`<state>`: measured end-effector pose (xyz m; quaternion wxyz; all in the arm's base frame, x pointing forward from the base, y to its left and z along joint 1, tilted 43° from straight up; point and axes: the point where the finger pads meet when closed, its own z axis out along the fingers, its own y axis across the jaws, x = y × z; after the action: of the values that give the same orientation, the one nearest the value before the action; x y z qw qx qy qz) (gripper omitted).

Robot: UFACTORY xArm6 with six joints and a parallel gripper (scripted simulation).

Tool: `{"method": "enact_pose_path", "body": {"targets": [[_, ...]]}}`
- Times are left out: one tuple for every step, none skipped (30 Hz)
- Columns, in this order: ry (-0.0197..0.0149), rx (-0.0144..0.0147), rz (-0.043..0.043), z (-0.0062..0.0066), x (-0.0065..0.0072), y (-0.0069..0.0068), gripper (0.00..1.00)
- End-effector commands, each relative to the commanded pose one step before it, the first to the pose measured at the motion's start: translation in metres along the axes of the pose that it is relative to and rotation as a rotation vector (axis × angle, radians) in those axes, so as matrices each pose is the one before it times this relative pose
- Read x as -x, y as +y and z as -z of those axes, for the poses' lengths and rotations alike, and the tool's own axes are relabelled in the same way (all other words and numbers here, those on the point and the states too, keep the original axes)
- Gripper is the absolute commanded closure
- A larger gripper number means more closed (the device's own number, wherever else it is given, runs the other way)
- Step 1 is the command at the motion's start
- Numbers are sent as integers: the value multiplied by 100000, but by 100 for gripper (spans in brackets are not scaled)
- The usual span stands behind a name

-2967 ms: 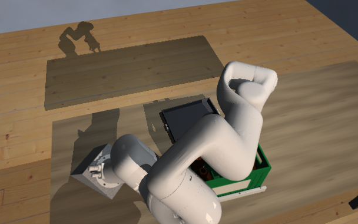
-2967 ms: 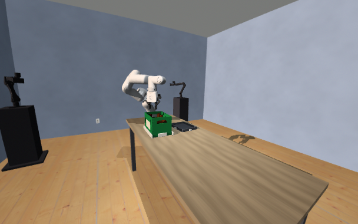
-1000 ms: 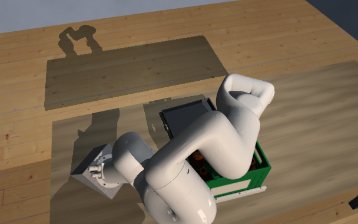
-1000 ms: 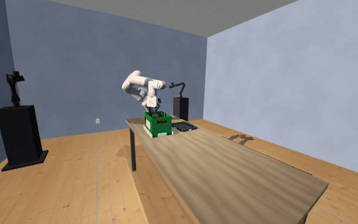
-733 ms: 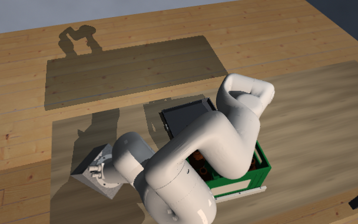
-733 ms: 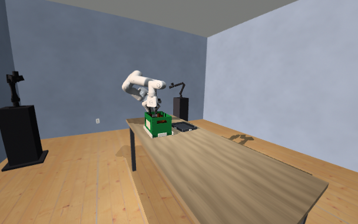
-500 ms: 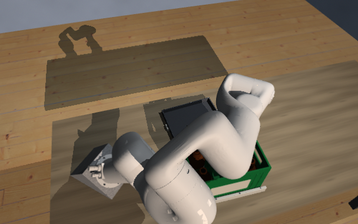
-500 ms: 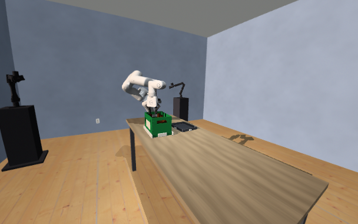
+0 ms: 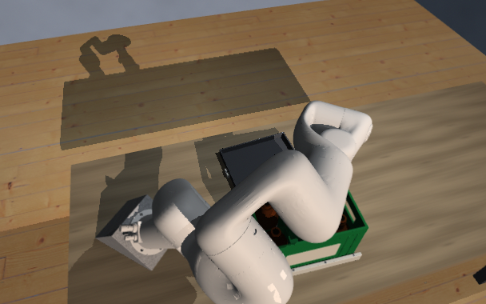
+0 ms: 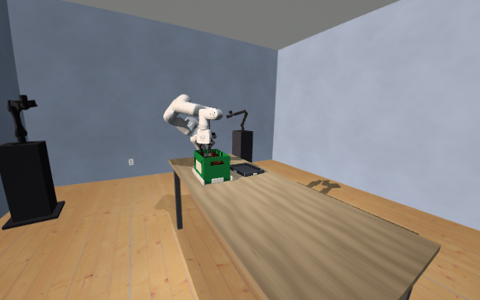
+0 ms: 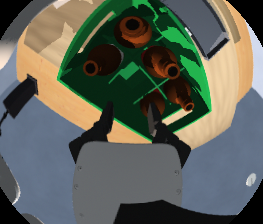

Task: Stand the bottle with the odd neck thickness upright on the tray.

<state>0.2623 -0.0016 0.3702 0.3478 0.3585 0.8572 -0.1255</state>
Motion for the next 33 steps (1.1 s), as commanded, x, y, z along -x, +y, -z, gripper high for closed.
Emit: {"method": "enact_pose_path", "body": {"targets": [[-24, 137, -111, -105, 34, 22, 35], [0, 0, 0, -82, 0, 0, 35], [0, 0, 0, -89, 0, 0, 35], [0, 0, 0, -94, 0, 0, 35], [1, 0, 0, -100, 0, 0, 35], [0, 0, 0, -105, 0, 0, 35], [-1, 0, 0, -110, 0, 0, 35], [0, 0, 0, -114, 0, 0, 35], [1, 0, 0, -118, 0, 0, 35], [0, 0, 0, -121, 0, 0, 35], [-1, 0, 0, -124, 0, 0, 35], [0, 0, 0, -126, 0, 0, 35], [1, 0, 0, -128, 0, -1, 35], [-1, 0, 0, -129, 0, 0, 35], [0, 0, 0, 0, 0, 0, 35], [0, 0, 0, 0, 0, 0, 35], [0, 0, 0, -129, 0, 0, 35], [0, 0, 0, -129, 0, 0, 35], [1, 0, 0, -129, 0, 0, 35], [-1, 0, 0, -128, 0, 1, 35], [0, 0, 0, -126, 0, 0, 35], [1, 0, 0, -124, 0, 0, 35], [0, 0, 0, -121, 0, 0, 35], [-1, 0, 0, -118, 0, 0, 35], [0, 0, 0, -114, 0, 0, 35], [1, 0, 0, -110, 0, 0, 35], [0, 0, 0, -105, 0, 0, 35], [-1, 0, 0, -100, 0, 0, 35], [0, 0, 0, -94, 0, 0, 35], [0, 0, 0, -88, 0, 0, 35], [1, 0, 0, -82, 0, 0, 35], [0, 0, 0, 0, 0, 0, 35], [0, 0, 0, 0, 0, 0, 35]]}}
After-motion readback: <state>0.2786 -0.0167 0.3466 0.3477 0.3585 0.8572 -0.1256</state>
